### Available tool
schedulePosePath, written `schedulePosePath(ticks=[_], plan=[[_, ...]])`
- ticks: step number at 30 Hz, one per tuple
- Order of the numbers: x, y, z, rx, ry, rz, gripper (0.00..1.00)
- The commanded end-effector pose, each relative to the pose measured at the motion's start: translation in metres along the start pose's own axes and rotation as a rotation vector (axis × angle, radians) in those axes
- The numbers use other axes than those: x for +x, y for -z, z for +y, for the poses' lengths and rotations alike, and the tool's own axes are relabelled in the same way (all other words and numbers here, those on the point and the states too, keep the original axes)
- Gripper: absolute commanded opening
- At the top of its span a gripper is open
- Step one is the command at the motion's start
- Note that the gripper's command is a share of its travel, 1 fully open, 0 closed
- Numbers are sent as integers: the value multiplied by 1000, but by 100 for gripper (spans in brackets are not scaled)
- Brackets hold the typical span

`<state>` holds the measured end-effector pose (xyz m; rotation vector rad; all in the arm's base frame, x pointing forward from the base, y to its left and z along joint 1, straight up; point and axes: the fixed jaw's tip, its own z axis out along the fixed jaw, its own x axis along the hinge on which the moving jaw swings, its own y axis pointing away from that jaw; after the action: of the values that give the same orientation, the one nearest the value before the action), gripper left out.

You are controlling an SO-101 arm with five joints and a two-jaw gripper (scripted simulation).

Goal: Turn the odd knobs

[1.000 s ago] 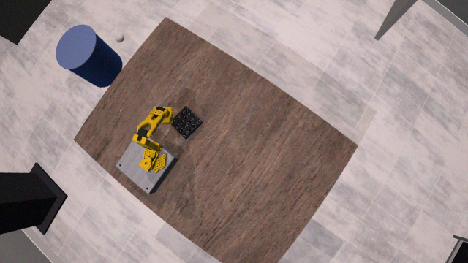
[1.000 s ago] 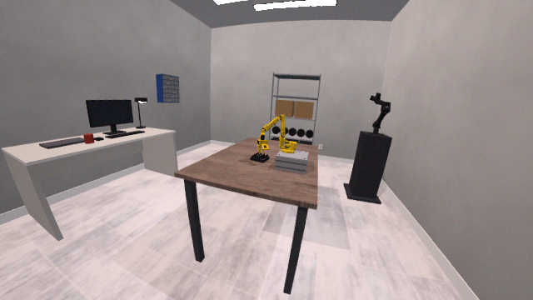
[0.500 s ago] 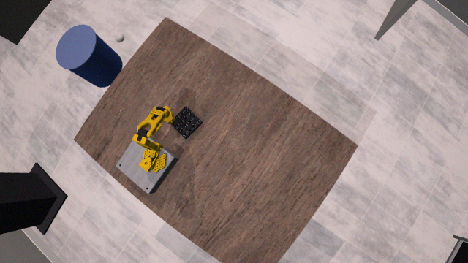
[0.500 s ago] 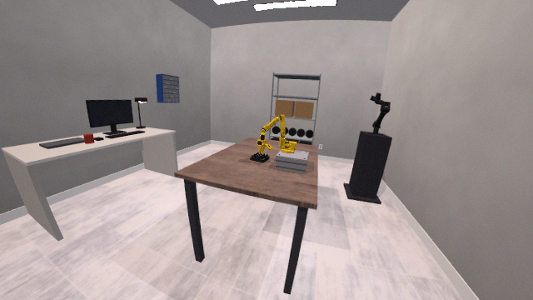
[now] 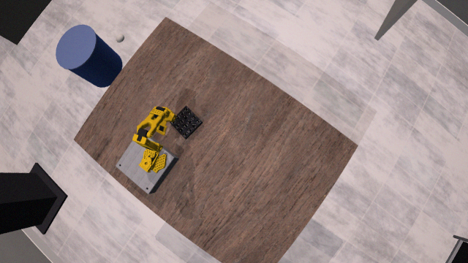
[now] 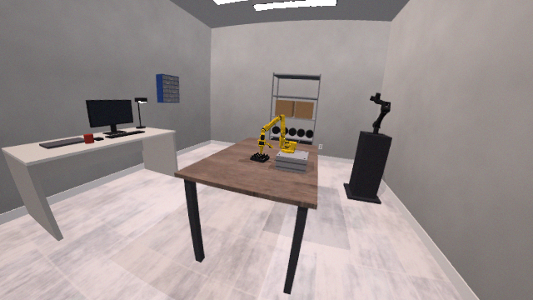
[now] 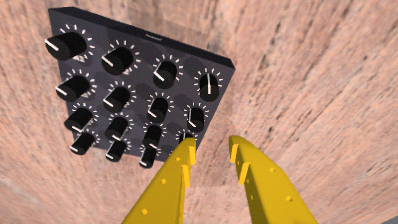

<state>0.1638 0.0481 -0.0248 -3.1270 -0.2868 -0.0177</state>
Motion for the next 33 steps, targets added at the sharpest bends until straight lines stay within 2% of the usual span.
schedulePosePath(ticks=[1, 15, 33], plan=[[-1, -1, -1, -1, 67, -18, 9], [0, -1, -1, 1, 298, -18, 10], [1, -1, -1, 2, 345, -18, 10]])
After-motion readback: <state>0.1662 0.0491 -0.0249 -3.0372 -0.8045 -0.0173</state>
